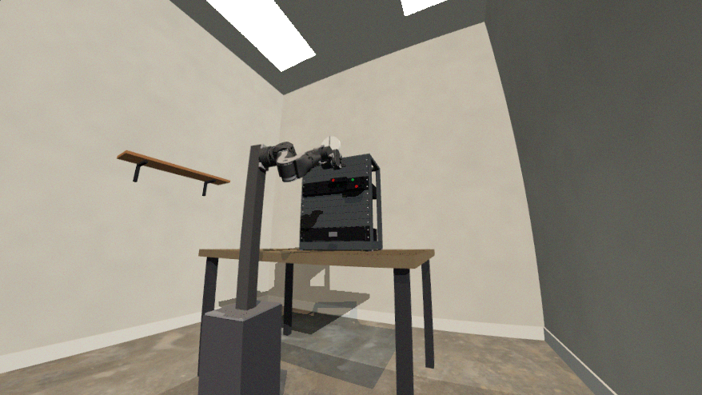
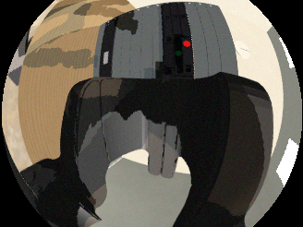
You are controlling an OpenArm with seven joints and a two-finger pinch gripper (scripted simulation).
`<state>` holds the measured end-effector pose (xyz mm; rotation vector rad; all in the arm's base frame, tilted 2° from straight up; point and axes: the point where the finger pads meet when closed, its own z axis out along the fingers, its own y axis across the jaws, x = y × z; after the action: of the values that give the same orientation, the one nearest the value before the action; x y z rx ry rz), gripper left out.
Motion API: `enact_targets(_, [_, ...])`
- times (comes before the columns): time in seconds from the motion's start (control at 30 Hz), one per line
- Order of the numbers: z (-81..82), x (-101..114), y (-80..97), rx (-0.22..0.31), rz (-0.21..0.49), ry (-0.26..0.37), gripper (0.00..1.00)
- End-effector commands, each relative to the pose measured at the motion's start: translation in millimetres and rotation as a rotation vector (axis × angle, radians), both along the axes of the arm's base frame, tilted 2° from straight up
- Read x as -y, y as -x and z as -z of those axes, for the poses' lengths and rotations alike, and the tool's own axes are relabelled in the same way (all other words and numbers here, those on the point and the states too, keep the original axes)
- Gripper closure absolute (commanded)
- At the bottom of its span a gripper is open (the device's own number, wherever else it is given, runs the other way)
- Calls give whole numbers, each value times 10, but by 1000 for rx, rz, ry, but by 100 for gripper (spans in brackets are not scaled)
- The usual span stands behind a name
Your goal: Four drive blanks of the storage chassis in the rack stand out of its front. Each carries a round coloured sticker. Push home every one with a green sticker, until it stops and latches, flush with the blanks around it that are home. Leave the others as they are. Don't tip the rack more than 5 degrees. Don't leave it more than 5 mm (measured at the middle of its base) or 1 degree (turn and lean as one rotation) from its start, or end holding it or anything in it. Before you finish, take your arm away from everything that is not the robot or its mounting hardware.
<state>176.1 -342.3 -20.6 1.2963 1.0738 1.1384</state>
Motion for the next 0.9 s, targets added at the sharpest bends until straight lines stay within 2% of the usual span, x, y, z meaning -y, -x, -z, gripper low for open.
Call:
enact_targets(0.0, [-17,-57,29,3,-30,5,100])
enact_targets(0.13, [-11,-56,91,1,-27,5,100])
enact_targets(0.87, [-11,-55,94,1,-27,5,100])
